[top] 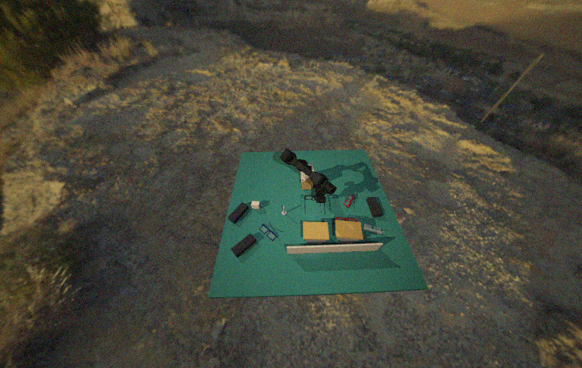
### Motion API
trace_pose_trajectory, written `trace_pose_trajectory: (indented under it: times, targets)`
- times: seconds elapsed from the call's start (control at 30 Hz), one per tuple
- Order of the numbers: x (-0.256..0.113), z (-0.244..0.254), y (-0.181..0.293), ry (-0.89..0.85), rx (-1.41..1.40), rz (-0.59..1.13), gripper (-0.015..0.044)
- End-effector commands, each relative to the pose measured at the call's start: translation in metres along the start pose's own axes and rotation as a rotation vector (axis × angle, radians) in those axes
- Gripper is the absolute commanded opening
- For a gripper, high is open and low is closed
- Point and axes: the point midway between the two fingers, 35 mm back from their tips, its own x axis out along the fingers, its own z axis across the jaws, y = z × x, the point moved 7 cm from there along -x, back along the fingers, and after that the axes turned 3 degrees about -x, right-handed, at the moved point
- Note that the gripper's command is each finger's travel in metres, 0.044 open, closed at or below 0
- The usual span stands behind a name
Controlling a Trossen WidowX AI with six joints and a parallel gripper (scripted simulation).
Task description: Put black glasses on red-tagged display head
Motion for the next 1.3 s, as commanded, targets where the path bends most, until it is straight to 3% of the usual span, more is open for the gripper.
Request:
trace_pose_trajectory:
  times: [0.0,1.27]
  targets:
    - [0.006,0.001,-0.001,-0.003,-0.001,0.017,0.0]
    - [0.041,-0.001,-0.003,-0.008,-0.001,0.013,0.0]
